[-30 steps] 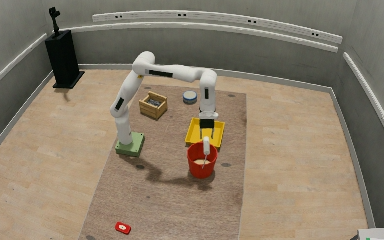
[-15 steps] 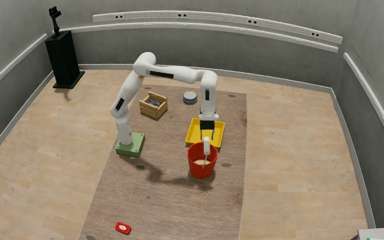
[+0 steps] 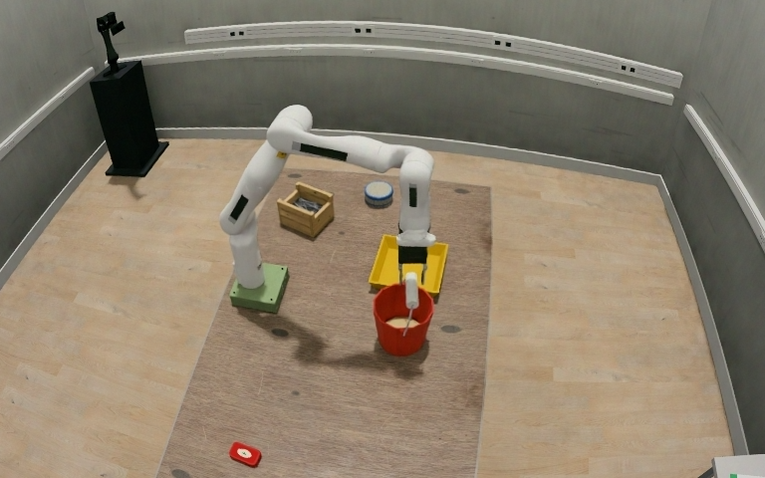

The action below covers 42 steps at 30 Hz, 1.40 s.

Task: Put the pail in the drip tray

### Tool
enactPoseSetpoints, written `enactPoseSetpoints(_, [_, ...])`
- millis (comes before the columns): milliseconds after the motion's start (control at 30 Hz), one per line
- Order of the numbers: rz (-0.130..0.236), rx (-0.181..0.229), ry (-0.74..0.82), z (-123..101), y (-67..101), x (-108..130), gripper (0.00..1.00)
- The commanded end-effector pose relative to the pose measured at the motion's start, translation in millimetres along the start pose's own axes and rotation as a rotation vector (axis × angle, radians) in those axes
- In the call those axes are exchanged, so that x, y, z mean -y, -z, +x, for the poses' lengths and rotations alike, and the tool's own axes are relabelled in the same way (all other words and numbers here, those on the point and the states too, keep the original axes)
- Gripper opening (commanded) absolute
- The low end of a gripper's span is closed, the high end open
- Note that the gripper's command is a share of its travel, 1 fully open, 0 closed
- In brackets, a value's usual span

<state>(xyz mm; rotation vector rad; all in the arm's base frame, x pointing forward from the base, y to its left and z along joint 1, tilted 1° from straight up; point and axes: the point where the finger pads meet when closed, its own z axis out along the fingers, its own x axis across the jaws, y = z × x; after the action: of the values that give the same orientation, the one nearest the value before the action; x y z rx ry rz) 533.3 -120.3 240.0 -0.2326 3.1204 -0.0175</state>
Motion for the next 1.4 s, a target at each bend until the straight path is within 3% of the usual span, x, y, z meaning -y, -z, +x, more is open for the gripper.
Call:
enactPoseSetpoints(0, [0.001, 0.003, 0.000, -1, -8.3, 0, 1.00])
enactPoseSetpoints(567, [0.001, 0.003, 0.000, -2, -40.3, 0, 1.00])
enactPoseSetpoints(1367, [0.001, 0.003, 0.000, -2, -50.1, 0, 1.00])
